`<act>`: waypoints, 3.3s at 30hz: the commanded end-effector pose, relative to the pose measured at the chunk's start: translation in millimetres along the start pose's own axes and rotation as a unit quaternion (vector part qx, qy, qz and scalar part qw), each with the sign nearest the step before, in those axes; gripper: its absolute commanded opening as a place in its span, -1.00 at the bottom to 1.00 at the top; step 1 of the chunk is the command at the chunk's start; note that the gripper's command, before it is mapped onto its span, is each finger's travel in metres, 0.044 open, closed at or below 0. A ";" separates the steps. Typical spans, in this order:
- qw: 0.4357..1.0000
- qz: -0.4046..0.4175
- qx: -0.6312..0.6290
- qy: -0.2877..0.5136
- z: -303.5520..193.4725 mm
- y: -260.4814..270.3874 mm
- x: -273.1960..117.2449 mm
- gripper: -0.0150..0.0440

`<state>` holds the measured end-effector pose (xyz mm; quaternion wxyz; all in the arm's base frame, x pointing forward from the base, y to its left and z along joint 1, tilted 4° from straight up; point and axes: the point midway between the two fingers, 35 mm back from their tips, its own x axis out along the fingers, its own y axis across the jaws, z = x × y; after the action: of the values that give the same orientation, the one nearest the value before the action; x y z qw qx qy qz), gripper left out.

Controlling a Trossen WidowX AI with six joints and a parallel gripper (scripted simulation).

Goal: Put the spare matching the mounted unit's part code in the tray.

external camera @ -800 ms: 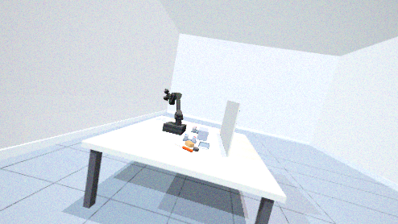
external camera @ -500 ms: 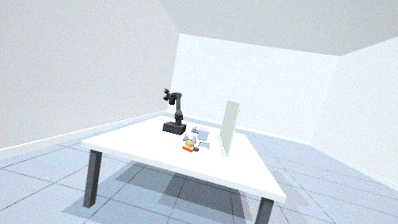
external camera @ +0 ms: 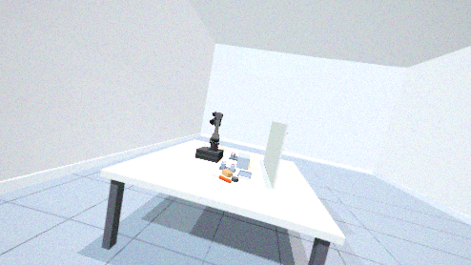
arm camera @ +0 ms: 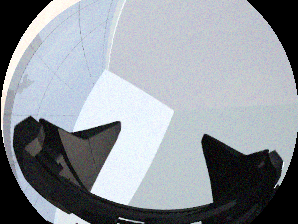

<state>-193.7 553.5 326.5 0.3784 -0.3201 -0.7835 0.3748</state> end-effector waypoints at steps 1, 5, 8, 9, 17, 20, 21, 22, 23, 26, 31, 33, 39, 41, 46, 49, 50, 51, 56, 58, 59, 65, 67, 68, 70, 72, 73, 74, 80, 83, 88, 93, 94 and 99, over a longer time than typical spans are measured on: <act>0.996 0.062 0.050 0.032 -45.6 30.9 -12.6 1.00; 0.983 0.131 0.108 0.076 -97.3 66.2 -37.1 1.00; 0.965 0.179 0.154 0.116 -135.4 90.5 -62.0 1.00; 0.957 0.194 0.169 0.131 -147.7 98.0 -71.3 1.00; 0.872 0.291 0.293 0.262 -236.5 145.7 -164.3 1.00; 0.828 0.315 0.338 0.316 -264.0 157.4 -206.0 1.00; 0.812 0.322 0.353 0.335 -272.2 160.5 -220.5 1.00; 0.796 0.328 0.367 0.353 -280.1 163.2 -235.3 1.00; 0.778 0.333 0.381 0.372 -287.7 165.5 -250.8 1.00; 0.719 0.343 0.422 0.434 -309.2 168.5 -300.8 1.00; 0.607 0.342 0.480 0.533 -333.2 164.3 -386.6 1.00; 0.558 0.336 0.501 0.570 -337.6 160.9 -420.3 1.00; 0.395 0.305 0.554 0.667 -334.7 145.1 -515.7 1.00; 0.337 0.288 0.566 0.695 -329.5 136.8 -545.6 1.00; 0.182 0.232 0.585 0.755 -309.0 109.5 -618.0 1.00; 0.087 0.189 0.586 0.783 -294.3 89.9 -659.2 1.00; 0.056 0.173 0.585 0.790 -288.8 82.9 -672.2 1.00; 0.024 0.157 0.583 0.797 -282.9 75.7 -684.8 1.00; -0.149 0.062 0.560 0.813 -243.8 31.5 -744.0 1.00; -0.219 0.020 0.544 0.810 -225.1 11.8 -763.2 1.00; -0.245 0.004 0.537 0.807 -217.6 4.0 -769.8 1.00; -0.266 -0.008 0.531 0.804 -211.5 -2.3 -774.7 1.00; -0.266 -0.008 0.531 0.804 -211.5 -2.3 -774.7 1.00; -0.266 -0.008 0.531 0.804 -211.5 -2.3 -774.7 1.00; -0.266 -0.008 0.531 0.804 -211.5 -2.3 -774.7 1.00; -0.266 -0.008 0.531 0.804 -211.5 -2.3 -774.7 1.00; -0.266 -0.008 0.531 0.804 -211.5 -2.3 -774.7 1.00; -0.266 -0.008 0.531 0.804 -211.5 -2.3 -774.7 1.00; -0.246 0.022 0.541 0.804 -210.9 3.8 -764.8 1.00; -0.154 0.154 0.575 0.789 -203.7 28.7 -722.6 1.00; 0.020 0.375 0.597 0.709 -172.2 65.3 -652.2 1.00; 0.168 0.540 0.576 0.590 -129.1 88.4 -601.4 1.00; 0.174 0.545 0.574 0.585 -127.2 89.1 -599.7 1.00; 0.174 0.545 0.574 0.585 -127.2 89.1 -599.7 1.00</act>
<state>238.2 173.0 97.1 0.5091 -0.4768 0.4846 0.5278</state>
